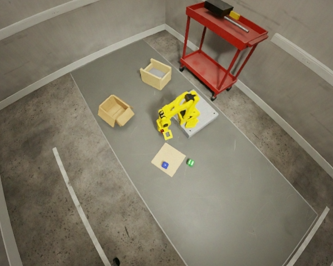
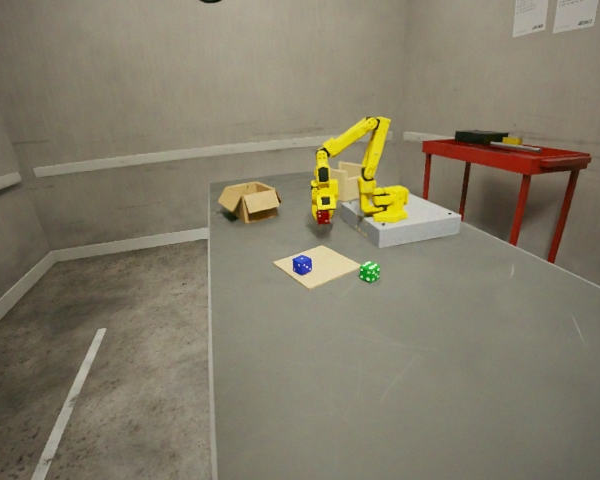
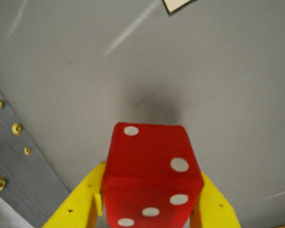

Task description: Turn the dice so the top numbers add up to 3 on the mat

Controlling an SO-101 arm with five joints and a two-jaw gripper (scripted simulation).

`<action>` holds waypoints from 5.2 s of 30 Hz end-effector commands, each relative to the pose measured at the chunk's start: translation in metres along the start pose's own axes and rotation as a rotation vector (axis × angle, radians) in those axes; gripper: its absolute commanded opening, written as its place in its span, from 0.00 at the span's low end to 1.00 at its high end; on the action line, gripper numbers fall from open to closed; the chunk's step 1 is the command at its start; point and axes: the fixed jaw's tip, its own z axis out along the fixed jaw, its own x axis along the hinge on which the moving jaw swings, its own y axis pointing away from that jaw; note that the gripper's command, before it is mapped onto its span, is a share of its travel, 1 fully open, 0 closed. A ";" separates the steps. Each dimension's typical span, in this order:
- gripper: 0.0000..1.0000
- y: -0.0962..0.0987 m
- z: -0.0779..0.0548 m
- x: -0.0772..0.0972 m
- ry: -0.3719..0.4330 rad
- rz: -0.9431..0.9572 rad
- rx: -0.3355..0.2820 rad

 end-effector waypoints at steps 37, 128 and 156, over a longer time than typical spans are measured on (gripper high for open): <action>0.00 -0.014 0.002 0.029 -0.003 0.178 0.048; 0.00 -0.015 0.036 0.029 -0.003 0.178 0.048; 0.00 -0.016 0.043 0.029 -0.003 0.178 0.048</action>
